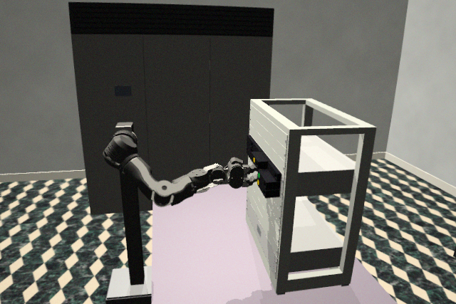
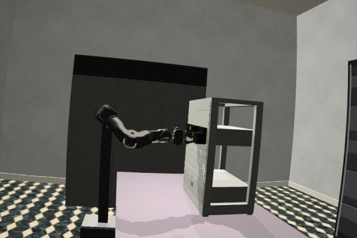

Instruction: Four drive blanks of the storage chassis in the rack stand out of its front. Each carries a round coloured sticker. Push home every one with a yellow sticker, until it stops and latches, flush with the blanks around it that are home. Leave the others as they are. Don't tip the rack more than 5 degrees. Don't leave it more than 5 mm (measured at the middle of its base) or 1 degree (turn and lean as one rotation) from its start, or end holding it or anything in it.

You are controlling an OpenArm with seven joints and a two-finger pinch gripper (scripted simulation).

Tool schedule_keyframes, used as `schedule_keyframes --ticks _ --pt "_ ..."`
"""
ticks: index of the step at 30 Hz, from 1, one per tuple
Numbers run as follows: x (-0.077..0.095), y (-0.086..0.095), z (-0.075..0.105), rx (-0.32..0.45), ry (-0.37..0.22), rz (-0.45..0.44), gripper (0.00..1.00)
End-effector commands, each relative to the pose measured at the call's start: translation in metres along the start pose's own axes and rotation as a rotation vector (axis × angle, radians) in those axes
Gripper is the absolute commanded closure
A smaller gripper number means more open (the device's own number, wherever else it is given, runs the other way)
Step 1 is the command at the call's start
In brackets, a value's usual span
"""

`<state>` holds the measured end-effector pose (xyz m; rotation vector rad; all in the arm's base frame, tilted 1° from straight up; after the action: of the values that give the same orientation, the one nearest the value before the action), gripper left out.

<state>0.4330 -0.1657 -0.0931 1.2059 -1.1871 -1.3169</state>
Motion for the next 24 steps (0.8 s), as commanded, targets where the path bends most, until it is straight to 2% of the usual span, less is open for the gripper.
schedule_keyframes --ticks 1,7,9,21,24 --pt "-0.009 0.007 -0.001 0.024 0.038 -0.001 1.0" --pt "-0.009 0.008 0.006 0.027 0.041 -0.001 1.0" --pt "-0.009 0.008 0.014 0.027 0.041 -0.001 1.0" --pt "-0.007 0.007 0.088 0.029 0.04 -0.001 1.0" --pt "-0.007 0.007 0.093 0.029 0.04 -0.001 1.0"
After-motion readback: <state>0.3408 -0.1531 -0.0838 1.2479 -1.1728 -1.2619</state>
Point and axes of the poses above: the point where the finger pads meet when closed, its own z axis back along the fingers, its own y axis across the jaws, x = y × z, the point moved 7 cm from there along z, back along the fingers, and after that the axes turned 5 degrees about -z, right-handed, at the moved point
